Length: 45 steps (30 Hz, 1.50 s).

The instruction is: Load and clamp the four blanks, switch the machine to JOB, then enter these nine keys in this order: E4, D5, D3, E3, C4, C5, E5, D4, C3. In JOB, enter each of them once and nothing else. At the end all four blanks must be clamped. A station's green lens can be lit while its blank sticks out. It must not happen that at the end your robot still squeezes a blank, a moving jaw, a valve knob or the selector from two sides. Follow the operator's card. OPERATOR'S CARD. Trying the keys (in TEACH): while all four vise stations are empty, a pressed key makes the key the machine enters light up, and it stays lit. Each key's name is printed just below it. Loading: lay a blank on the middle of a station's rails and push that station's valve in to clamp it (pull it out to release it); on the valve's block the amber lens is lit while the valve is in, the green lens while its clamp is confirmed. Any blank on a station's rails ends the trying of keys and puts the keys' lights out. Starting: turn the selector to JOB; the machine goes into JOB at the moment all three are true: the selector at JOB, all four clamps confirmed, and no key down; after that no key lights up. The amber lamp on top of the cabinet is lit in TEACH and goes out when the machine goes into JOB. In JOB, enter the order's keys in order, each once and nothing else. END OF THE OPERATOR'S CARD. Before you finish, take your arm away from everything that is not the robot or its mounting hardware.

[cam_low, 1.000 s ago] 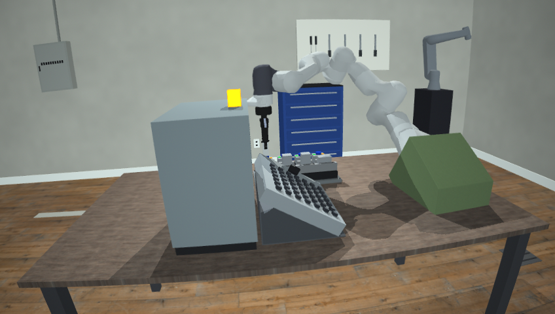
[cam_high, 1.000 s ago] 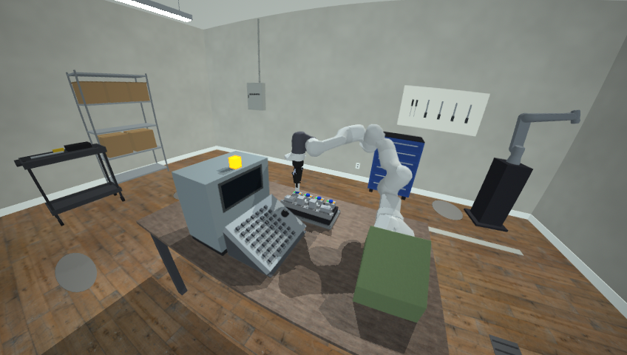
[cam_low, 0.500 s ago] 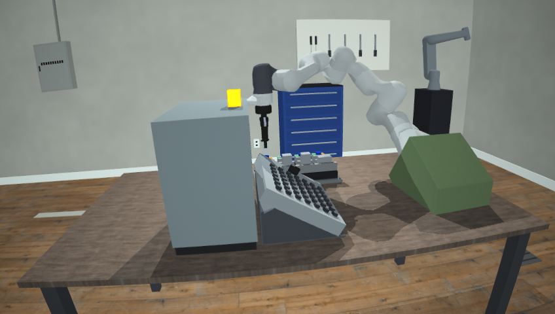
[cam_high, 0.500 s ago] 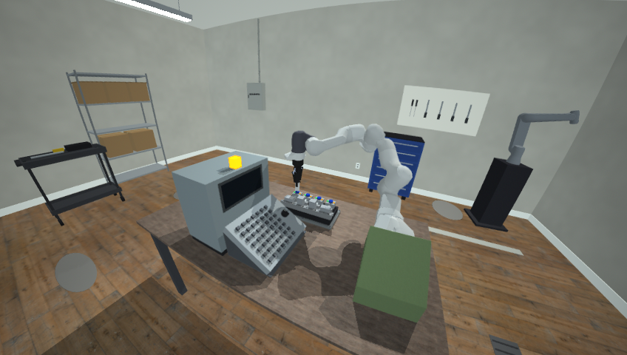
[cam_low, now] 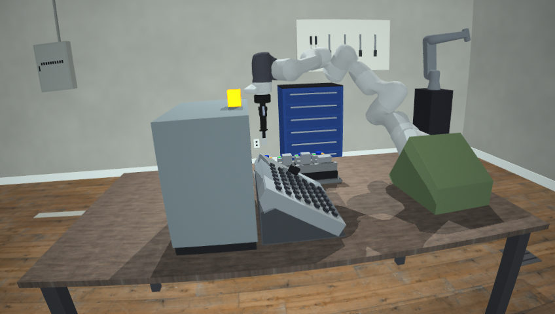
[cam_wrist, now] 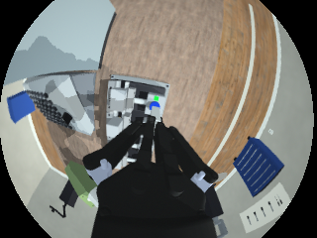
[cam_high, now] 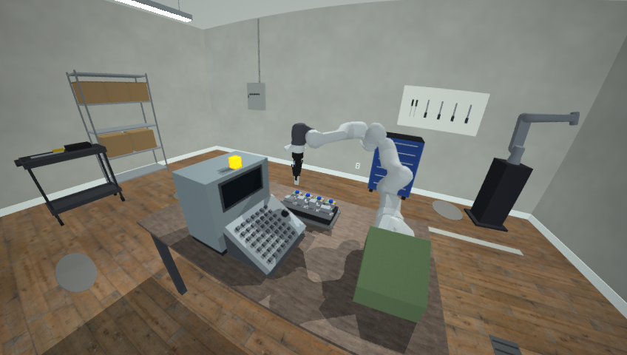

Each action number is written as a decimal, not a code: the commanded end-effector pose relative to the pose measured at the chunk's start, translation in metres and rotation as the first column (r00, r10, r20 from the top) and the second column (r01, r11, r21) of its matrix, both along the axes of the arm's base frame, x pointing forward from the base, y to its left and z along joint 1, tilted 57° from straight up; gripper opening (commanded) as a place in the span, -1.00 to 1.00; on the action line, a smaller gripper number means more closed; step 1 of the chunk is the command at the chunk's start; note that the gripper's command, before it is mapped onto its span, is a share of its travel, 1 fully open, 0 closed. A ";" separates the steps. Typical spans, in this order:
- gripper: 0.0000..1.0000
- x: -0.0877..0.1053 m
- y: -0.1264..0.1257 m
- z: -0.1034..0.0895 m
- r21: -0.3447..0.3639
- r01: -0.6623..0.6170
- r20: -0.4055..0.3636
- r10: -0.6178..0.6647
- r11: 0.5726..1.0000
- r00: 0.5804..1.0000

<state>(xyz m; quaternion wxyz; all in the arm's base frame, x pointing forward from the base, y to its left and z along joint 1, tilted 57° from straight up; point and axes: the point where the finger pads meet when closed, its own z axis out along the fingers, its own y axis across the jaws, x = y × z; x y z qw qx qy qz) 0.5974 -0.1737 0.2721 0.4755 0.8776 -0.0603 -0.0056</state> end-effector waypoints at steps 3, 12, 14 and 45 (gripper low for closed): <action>-1.00 -0.003 0.023 0.016 -0.001 0.009 -0.016 -0.009 1.000 1.000; -1.00 -0.001 0.044 0.030 -0.001 0.009 -0.016 -0.009 1.000 1.000; -1.00 -0.001 0.048 0.033 -0.001 0.009 -0.016 -0.009 1.000 1.000; -1.00 0.000 0.055 0.038 -0.001 0.009 -0.016 -0.009 1.000 1.000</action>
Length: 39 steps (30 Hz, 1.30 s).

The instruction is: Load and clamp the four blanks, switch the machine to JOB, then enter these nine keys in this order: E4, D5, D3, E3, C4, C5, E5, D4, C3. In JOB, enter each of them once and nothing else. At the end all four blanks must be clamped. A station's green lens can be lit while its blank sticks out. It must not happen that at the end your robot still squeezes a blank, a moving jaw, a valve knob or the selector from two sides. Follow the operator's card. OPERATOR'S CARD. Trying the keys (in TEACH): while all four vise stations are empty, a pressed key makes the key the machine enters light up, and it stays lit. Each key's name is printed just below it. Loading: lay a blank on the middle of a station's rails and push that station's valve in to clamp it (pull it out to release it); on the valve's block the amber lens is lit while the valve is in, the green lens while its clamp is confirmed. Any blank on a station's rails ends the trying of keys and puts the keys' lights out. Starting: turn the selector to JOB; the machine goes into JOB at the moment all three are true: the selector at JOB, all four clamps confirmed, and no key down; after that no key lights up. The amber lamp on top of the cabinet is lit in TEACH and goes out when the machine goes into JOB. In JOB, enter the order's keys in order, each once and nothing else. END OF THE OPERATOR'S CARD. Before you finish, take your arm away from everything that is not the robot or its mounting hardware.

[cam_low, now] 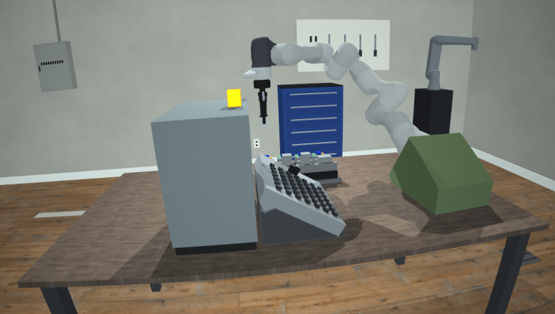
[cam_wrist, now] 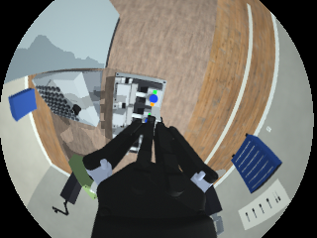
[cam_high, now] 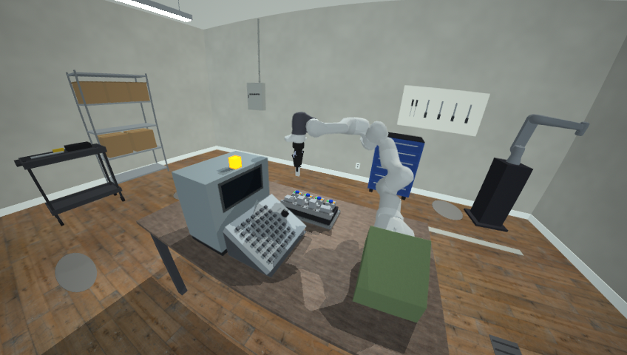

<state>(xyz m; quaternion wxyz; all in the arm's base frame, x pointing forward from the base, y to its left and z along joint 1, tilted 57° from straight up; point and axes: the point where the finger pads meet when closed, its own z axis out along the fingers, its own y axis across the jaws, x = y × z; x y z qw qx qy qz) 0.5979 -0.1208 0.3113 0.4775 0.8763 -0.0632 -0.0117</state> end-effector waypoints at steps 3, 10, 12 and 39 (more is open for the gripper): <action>-1.00 -0.001 0.002 -0.001 0.003 -0.002 -0.008 0.002 1.000 1.000; -1.00 -0.001 0.002 -0.001 0.003 -0.002 -0.008 0.002 1.000 1.000; -1.00 -0.001 0.002 -0.001 0.003 -0.002 -0.008 0.002 1.000 1.000; -1.00 -0.003 0.071 0.007 -0.001 -0.032 0.012 0.032 0.999 0.999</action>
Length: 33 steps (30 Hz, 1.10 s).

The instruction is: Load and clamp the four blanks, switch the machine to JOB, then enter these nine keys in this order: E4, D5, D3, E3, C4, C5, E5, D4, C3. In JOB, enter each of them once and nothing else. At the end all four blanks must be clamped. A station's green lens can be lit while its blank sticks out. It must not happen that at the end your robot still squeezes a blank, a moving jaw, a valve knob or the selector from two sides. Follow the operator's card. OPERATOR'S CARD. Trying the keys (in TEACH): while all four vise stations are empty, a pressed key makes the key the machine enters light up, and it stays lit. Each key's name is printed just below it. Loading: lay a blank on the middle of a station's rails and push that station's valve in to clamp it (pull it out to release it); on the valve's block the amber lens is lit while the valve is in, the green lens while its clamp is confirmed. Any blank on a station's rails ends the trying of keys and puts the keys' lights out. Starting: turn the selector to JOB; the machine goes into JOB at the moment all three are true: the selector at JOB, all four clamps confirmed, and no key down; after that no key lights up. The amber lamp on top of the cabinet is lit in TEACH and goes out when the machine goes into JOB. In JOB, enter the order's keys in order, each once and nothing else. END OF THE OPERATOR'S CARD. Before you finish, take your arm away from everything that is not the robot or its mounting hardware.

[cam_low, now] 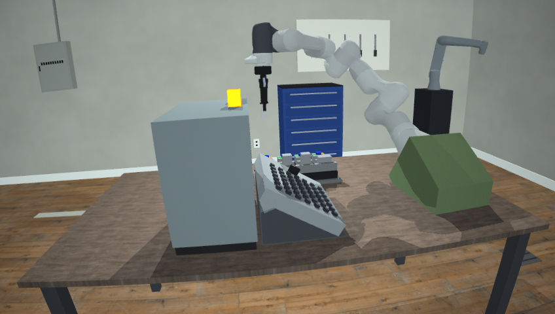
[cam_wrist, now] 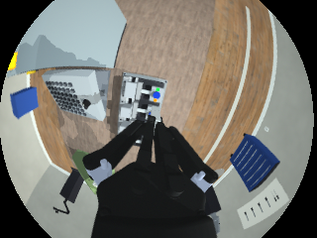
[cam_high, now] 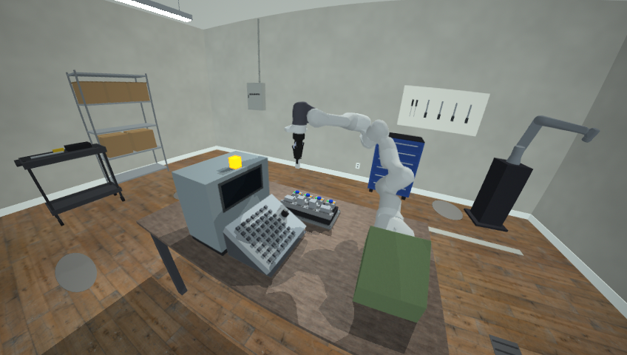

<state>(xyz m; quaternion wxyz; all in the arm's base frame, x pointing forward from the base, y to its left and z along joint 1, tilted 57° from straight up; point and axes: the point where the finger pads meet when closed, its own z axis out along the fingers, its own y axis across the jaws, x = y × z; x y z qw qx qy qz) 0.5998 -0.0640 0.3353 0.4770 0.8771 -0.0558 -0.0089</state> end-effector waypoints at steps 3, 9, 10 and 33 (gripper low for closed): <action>-1.00 -0.019 0.050 -0.070 -0.012 -0.078 0.057 0.078 0.997 0.995; -1.00 -0.048 0.082 -0.128 -0.055 -0.251 0.171 0.257 0.966 0.951; -1.00 -0.068 0.108 -0.168 -0.065 -0.284 0.179 0.291 0.957 0.940; -1.00 -0.104 0.105 -0.325 -0.118 -0.409 0.279 0.425 0.905 0.861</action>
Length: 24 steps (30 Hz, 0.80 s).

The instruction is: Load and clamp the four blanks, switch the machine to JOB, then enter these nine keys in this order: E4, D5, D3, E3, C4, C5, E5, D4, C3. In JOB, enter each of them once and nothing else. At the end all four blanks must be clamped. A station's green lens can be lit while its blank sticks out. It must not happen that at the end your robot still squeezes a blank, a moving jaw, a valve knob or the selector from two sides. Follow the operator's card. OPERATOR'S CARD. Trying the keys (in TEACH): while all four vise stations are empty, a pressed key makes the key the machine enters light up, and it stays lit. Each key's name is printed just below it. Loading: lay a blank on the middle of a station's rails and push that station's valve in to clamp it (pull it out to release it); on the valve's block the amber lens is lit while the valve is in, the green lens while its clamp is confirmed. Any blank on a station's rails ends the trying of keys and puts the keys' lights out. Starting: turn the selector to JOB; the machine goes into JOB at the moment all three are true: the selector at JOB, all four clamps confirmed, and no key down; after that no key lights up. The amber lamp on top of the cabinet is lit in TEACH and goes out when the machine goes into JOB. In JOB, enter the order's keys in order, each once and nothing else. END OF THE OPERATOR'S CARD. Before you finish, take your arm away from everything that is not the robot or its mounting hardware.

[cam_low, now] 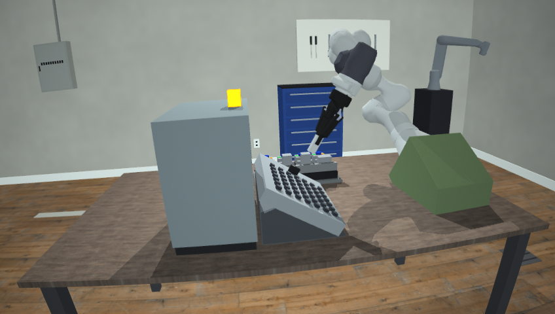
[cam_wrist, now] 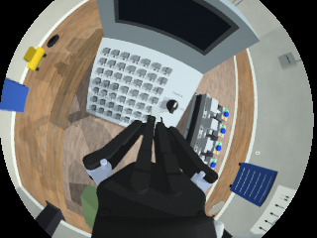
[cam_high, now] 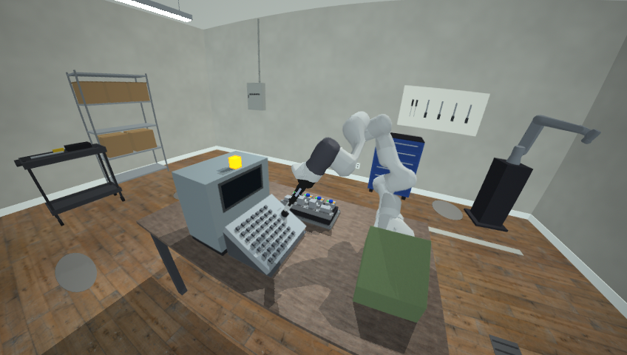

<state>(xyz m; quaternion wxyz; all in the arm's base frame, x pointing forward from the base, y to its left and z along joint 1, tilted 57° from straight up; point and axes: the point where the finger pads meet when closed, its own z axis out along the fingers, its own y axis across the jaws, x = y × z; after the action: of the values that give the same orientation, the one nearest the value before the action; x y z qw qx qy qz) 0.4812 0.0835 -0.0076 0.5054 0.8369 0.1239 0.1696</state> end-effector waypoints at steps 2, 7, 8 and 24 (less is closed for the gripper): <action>-1.00 0.016 -0.073 0.029 0.093 0.027 0.147 -0.041 0.995 0.988; -0.33 0.016 -0.078 0.030 0.093 0.027 0.147 -0.041 0.995 0.988; -0.33 0.016 -0.078 0.030 0.093 0.027 0.147 -0.041 0.995 0.988; -0.33 0.016 -0.078 0.030 0.093 0.027 0.147 -0.041 0.995 0.988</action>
<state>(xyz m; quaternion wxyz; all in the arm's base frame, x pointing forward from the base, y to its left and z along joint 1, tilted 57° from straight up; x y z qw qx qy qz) 0.4964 0.0034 0.0229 0.4822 0.8448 0.0702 0.2211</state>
